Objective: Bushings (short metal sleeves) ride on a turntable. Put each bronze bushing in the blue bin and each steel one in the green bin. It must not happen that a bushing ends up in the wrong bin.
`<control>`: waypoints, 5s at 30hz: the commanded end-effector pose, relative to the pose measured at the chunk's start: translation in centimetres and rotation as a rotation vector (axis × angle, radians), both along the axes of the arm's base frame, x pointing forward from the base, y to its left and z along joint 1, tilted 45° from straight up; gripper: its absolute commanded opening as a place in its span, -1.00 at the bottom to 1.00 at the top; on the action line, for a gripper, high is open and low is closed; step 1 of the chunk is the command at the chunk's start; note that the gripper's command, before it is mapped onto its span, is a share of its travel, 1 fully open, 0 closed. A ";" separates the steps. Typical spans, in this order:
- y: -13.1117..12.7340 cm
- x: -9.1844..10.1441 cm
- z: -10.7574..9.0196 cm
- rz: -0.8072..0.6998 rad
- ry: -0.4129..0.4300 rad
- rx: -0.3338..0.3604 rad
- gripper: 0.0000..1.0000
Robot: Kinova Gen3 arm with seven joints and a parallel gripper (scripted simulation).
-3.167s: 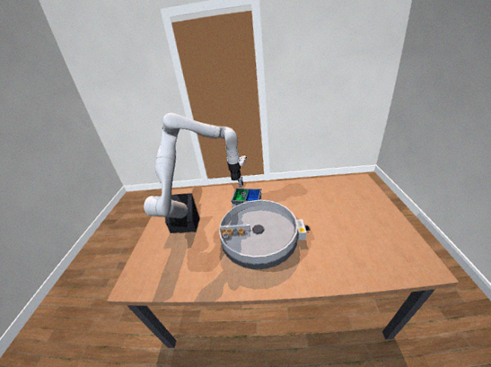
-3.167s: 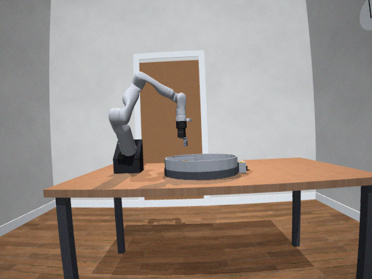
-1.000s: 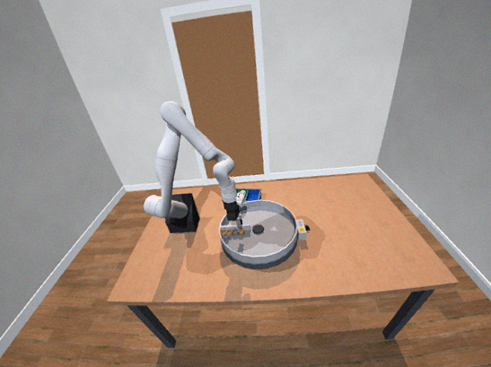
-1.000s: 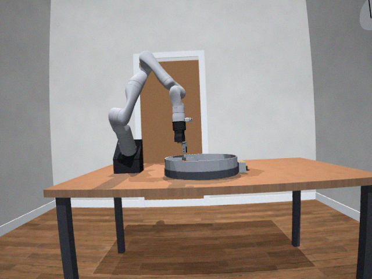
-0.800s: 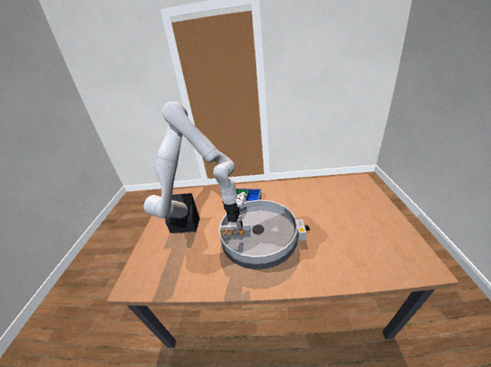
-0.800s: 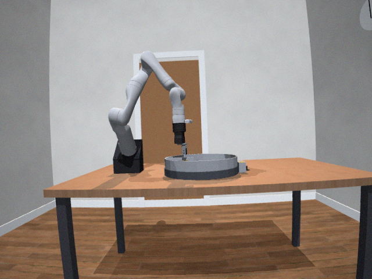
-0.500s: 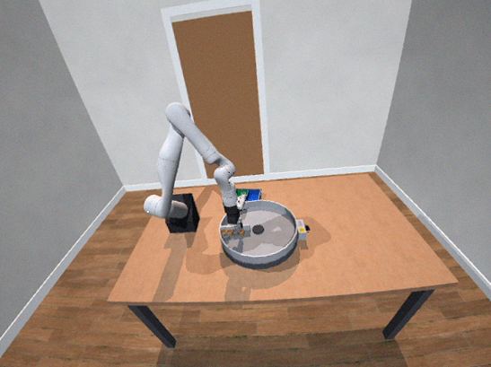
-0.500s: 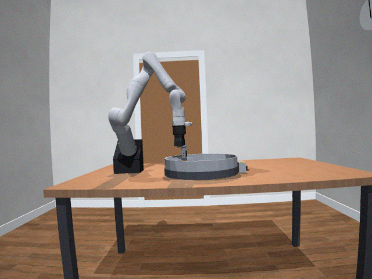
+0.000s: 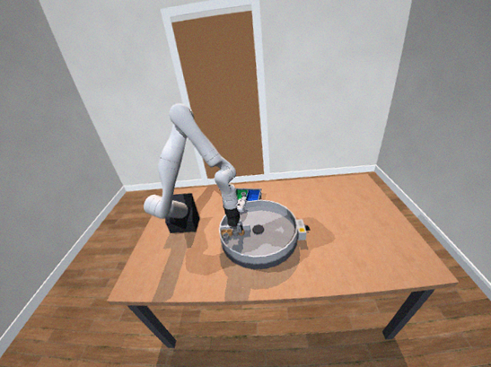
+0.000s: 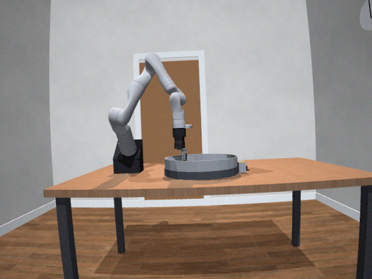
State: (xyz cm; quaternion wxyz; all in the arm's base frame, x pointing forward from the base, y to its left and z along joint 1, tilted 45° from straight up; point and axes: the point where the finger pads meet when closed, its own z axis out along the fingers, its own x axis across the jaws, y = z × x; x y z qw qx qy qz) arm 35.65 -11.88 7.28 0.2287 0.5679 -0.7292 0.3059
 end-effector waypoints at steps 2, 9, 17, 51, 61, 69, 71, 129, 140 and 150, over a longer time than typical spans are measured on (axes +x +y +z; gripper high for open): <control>-0.1 0.0 -0.1 0.001 -0.001 0.000 -0.21; -0.4 0.0 -0.5 0.001 -0.001 0.000 -0.21; -0.9 0.1 -0.9 0.001 -0.001 0.000 -0.21; -1.9 0.1 -1.9 0.001 -0.001 0.000 -1.00; -1.9 0.1 -1.9 0.000 -0.001 -0.001 -1.00; -1.9 0.1 -1.9 0.000 -0.001 -0.001 -1.00; -1.9 0.1 -1.9 0.000 -0.001 -0.001 -1.00; -1.3 0.1 -1.2 0.000 -0.001 0.000 -1.00; -1.1 0.1 -1.0 0.000 -0.001 0.000 -1.00; -0.8 0.0 -0.7 0.000 -0.001 0.000 -1.00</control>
